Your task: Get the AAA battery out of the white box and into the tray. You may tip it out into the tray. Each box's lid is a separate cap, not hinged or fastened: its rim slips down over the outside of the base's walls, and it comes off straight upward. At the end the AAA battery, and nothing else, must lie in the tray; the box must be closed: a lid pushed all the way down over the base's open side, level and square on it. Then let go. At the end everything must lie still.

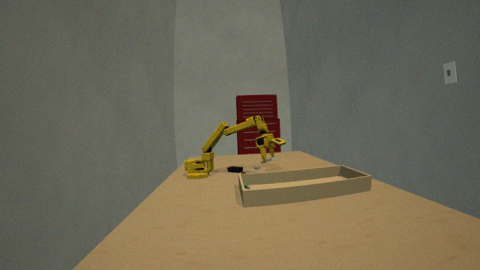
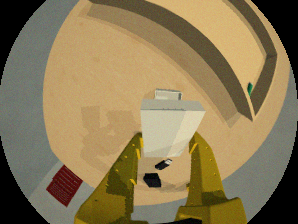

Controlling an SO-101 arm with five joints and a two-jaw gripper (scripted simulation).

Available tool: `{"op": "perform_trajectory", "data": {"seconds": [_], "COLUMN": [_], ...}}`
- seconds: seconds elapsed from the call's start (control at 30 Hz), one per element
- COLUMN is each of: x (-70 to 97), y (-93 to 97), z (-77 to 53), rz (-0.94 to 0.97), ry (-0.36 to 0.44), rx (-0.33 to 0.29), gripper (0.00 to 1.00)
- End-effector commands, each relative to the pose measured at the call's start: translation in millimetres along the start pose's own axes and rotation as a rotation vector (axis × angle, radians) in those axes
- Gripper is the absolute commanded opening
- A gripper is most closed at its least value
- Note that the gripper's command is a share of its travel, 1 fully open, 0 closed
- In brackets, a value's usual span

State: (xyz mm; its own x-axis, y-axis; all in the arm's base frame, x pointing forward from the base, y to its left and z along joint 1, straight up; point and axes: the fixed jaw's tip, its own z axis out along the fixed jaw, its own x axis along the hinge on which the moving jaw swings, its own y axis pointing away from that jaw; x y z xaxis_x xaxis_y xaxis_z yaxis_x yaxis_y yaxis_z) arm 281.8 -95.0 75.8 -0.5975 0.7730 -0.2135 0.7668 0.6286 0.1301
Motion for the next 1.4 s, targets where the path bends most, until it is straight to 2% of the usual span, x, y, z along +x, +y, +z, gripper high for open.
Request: {"op": "perform_trajectory", "data": {"seconds": [0.0, 1.37], "x": [-5.4, -3.4], "y": [6.2, 3.5], "z": [-10.6, -11.2], "rz": [-0.018, -0.013], "ry": [-0.049, -0.037], "rx": [-0.033, -0.025], "gripper": [0.20, 0.20]}}
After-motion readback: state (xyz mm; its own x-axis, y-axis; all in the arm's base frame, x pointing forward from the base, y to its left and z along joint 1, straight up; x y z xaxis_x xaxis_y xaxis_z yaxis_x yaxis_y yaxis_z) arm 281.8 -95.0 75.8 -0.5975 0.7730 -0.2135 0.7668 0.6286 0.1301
